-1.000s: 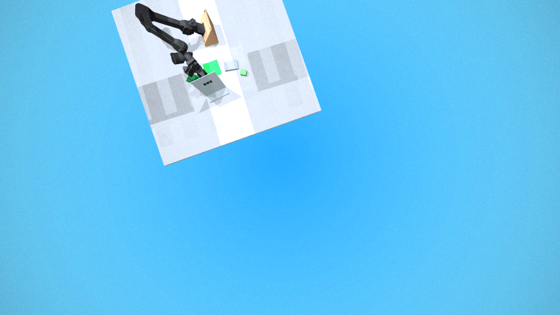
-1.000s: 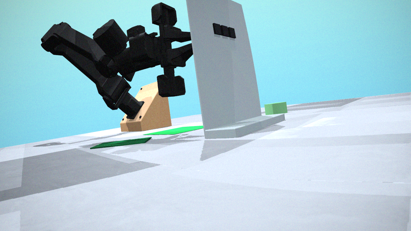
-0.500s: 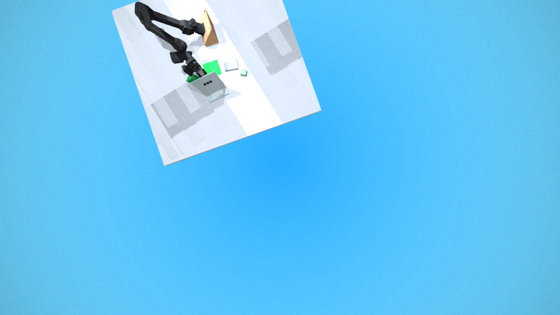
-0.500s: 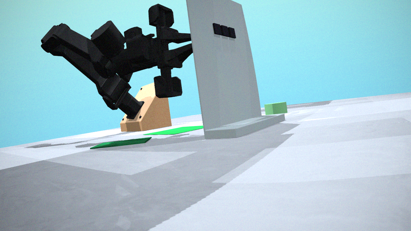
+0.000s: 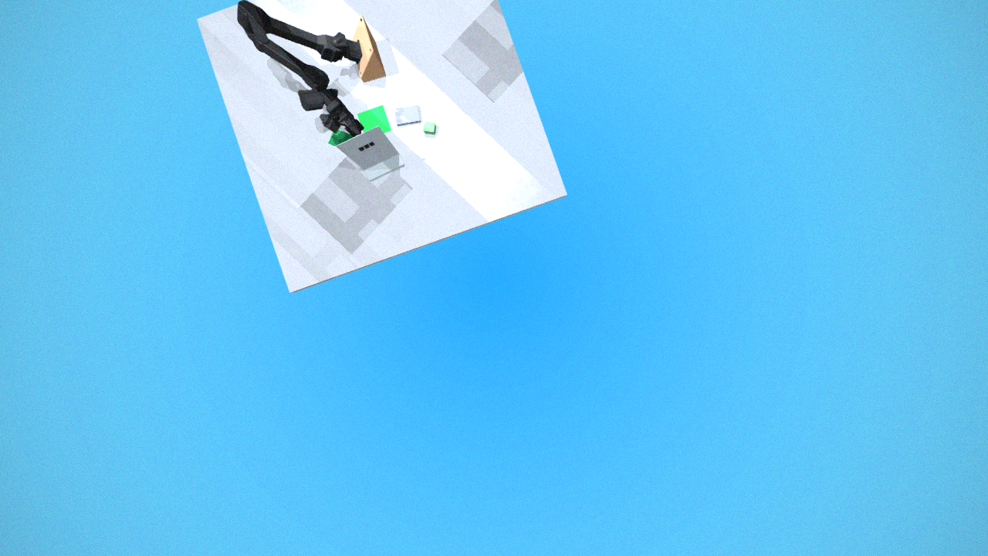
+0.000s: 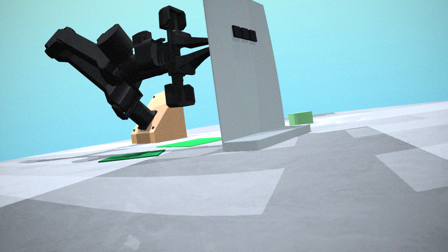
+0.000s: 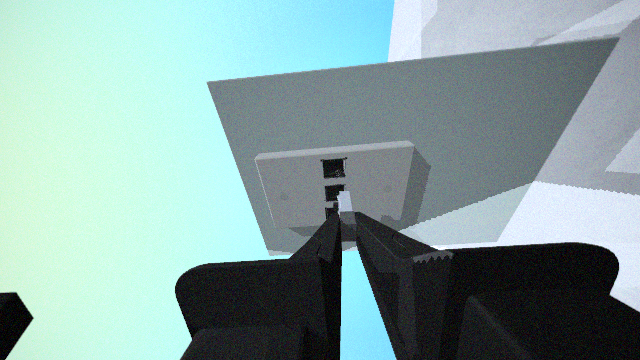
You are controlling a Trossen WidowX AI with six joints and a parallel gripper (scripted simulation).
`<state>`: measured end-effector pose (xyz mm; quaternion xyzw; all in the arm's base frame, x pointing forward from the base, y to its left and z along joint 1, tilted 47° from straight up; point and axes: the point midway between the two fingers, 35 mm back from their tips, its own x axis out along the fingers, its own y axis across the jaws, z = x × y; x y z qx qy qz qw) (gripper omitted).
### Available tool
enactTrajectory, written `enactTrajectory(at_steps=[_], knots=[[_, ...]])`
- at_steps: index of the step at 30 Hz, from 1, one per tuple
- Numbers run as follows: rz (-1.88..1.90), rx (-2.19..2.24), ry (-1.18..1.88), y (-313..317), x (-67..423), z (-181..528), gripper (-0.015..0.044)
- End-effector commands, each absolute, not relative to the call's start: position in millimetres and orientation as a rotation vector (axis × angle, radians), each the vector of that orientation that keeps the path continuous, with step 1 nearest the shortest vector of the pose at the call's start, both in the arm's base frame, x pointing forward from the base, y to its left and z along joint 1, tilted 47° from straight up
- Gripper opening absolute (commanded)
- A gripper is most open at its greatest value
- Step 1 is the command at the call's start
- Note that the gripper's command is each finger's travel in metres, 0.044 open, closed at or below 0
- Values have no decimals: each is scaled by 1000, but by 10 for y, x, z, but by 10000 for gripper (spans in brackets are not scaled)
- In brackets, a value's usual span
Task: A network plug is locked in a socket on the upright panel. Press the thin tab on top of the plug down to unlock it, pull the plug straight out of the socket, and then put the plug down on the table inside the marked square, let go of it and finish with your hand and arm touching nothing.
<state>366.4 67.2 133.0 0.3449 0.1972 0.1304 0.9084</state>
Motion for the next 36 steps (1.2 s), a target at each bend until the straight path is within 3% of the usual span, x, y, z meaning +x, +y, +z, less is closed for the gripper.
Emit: enactTrajectory(at_steps=[1, 36], knots=[[273, 708, 412, 672, 3639, 1321, 0], [273, 708, 413, 613, 3498, 1362, 0]])
